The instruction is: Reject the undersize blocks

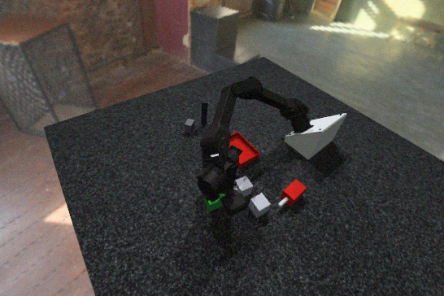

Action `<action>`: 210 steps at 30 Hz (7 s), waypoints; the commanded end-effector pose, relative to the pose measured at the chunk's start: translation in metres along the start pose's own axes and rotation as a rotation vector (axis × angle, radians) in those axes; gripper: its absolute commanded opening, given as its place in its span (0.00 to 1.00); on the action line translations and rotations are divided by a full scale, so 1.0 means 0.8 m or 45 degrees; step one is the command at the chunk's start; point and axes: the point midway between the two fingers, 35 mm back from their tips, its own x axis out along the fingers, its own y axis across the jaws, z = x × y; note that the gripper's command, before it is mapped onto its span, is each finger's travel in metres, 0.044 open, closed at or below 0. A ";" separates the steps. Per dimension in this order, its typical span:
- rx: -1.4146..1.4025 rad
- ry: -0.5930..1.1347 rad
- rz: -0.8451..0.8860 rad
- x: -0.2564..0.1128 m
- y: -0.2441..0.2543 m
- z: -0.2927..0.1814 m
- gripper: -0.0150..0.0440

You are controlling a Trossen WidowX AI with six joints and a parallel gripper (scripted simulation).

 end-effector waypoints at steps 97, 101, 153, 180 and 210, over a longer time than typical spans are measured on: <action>0.003 -0.020 0.004 -0.013 -0.001 -0.003 0.25; 0.003 -0.020 0.004 -0.013 -0.001 -0.004 0.25; 0.004 -0.008 -0.001 -0.005 0.000 -0.020 0.25; 0.003 -0.024 0.004 -0.008 0.000 -0.003 0.25; 0.003 -0.028 0.004 -0.007 0.000 0.006 0.25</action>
